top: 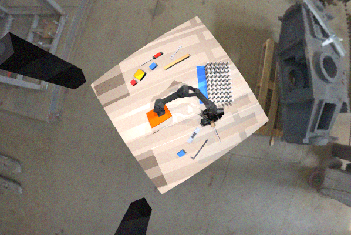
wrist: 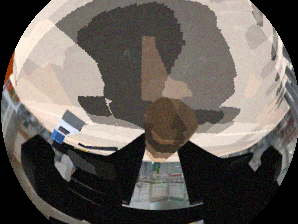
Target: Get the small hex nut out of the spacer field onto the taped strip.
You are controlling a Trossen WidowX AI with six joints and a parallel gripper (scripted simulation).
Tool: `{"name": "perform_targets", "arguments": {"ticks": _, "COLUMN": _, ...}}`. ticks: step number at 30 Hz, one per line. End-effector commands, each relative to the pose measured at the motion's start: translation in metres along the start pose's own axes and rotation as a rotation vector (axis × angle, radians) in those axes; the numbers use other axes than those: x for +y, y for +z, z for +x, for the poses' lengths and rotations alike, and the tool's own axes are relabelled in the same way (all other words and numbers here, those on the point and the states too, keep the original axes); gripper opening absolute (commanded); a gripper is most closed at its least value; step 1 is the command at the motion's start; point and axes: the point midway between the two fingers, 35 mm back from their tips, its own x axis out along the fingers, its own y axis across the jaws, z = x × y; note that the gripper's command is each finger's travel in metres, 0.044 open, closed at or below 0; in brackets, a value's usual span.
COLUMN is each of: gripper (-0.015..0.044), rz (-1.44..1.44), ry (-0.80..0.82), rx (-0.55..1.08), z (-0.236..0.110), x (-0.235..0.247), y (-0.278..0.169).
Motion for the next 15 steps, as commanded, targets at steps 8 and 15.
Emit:
{"name": "perform_targets", "arguments": {"ticks": 8, "gripper": 0.0000, "rz": 0.002, "ry": 0.002, "rx": -0.002, "z": -0.025, "x": -0.006, "y": -0.019}}
{"name": "perform_targets", "arguments": {"ticks": 15, "gripper": 0.0000, "rz": 0.001, "ry": 0.001, "rx": 0.002, "z": -0.069, "x": -0.010, "y": -0.052}}
